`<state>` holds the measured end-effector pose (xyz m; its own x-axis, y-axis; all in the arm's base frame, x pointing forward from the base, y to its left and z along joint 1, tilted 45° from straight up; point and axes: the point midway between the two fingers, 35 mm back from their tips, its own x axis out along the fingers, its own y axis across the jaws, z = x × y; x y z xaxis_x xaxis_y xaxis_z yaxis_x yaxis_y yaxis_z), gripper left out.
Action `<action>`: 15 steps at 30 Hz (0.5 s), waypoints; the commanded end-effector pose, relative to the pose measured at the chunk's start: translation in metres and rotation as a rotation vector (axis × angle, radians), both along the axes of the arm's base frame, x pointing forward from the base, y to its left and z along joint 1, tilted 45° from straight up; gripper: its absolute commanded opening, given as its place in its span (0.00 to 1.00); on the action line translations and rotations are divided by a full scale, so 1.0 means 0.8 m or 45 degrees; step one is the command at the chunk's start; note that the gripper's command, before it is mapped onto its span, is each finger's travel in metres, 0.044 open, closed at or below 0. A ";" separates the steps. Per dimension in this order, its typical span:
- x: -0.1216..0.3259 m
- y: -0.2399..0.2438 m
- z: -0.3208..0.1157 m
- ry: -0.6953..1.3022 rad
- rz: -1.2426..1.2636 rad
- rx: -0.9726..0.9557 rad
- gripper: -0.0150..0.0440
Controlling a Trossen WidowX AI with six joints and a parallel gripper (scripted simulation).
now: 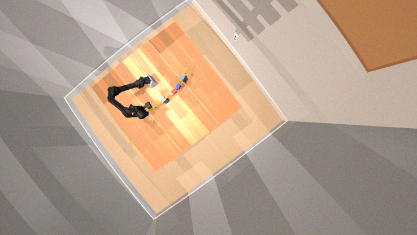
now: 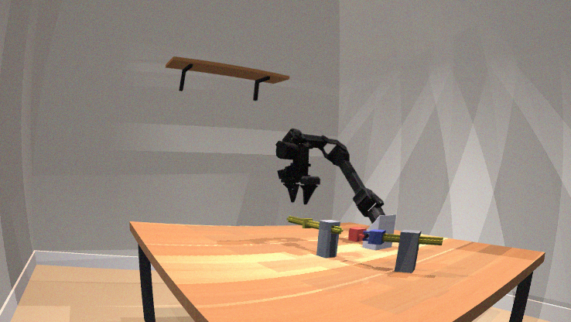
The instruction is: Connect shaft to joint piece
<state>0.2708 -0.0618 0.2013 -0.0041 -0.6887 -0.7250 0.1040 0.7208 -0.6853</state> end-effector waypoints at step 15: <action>0.000 -0.020 -0.005 -0.249 -0.252 -0.024 1.00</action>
<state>0.2706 -0.0732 0.2004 -0.0028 -0.6977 -0.7163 0.2734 0.6885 -0.6717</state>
